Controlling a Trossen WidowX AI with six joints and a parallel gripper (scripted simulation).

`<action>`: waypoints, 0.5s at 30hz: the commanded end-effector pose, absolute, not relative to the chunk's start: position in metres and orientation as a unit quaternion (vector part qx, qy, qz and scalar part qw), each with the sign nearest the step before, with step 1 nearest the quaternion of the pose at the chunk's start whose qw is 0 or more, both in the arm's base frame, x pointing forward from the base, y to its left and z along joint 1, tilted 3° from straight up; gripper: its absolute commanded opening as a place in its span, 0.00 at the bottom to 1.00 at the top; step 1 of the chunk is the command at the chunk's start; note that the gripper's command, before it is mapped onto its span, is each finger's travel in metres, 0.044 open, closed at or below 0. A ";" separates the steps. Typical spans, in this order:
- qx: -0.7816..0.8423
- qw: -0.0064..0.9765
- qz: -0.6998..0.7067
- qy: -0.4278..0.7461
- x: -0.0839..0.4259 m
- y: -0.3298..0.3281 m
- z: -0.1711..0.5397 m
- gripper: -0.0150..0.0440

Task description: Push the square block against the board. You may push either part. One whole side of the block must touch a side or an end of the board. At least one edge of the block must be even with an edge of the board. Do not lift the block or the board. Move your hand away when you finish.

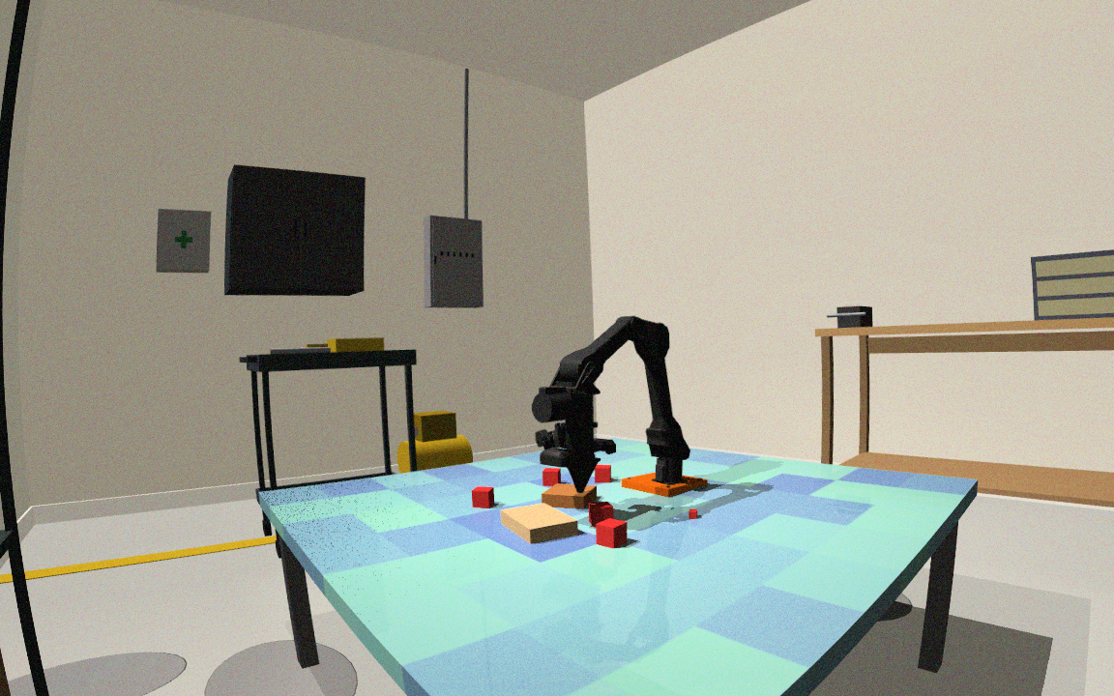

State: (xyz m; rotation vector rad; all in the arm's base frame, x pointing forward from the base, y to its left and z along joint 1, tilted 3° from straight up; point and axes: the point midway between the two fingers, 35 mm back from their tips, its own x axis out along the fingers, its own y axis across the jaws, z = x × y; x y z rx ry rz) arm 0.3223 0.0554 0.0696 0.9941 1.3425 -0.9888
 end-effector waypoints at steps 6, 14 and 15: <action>0.417 0.561 -0.420 0.579 0.320 0.057 0.015 0.25; 0.417 0.561 -0.420 0.579 0.319 0.060 0.015 0.25; 0.417 0.561 -0.420 0.579 0.319 0.061 0.015 0.25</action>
